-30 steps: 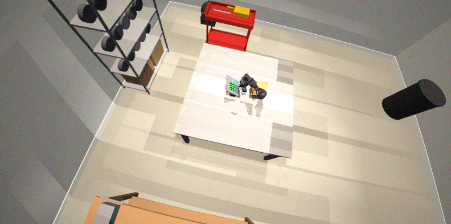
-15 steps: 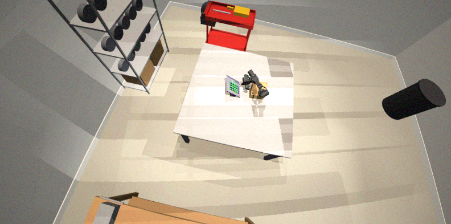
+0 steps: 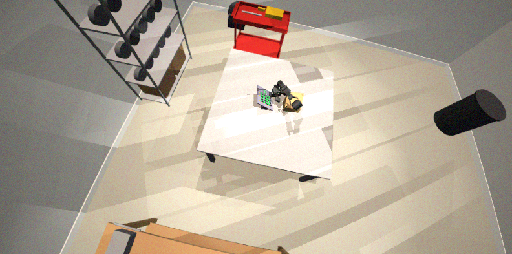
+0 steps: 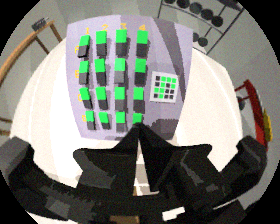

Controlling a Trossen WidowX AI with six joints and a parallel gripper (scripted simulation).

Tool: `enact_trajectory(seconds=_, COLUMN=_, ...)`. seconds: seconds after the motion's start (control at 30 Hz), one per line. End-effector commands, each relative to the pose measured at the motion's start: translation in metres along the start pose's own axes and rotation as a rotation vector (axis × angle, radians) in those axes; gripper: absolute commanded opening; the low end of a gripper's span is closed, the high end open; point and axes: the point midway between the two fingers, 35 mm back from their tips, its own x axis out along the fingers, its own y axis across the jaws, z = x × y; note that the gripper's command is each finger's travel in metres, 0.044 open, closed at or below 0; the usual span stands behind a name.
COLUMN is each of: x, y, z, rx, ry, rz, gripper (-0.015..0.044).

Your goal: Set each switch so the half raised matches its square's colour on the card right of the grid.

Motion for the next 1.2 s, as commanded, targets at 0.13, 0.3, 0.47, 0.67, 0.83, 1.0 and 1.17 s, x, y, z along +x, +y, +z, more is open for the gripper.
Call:
enact_trajectory(seconds=0.13, x=0.009, y=0.001, z=-0.002, rx=0.007, ry=0.007, rz=0.0, gripper=0.0)
enact_trajectory(seconds=0.3, x=0.016, y=0.001, z=-0.002, rx=0.007, ry=0.008, rz=0.0, gripper=0.0)
enact_trajectory(seconds=0.47, x=0.021, y=0.001, z=-0.002, rx=0.007, ry=0.007, rz=0.0, gripper=0.0)
enact_trajectory(seconds=0.67, x=0.021, y=0.001, z=-0.002, rx=0.007, ry=0.007, rz=0.0, gripper=0.0)
enact_trajectory(seconds=0.83, x=0.021, y=0.001, z=-0.002, rx=0.007, ry=0.007, rz=0.0, gripper=0.0)
enact_trajectory(seconds=1.0, x=0.021, y=0.001, z=-0.002, rx=0.007, ry=0.007, rz=0.0, gripper=0.0)
enact_trajectory(seconds=1.17, x=0.021, y=0.001, z=-0.002, rx=0.007, ry=0.007, rz=0.0, gripper=0.0)
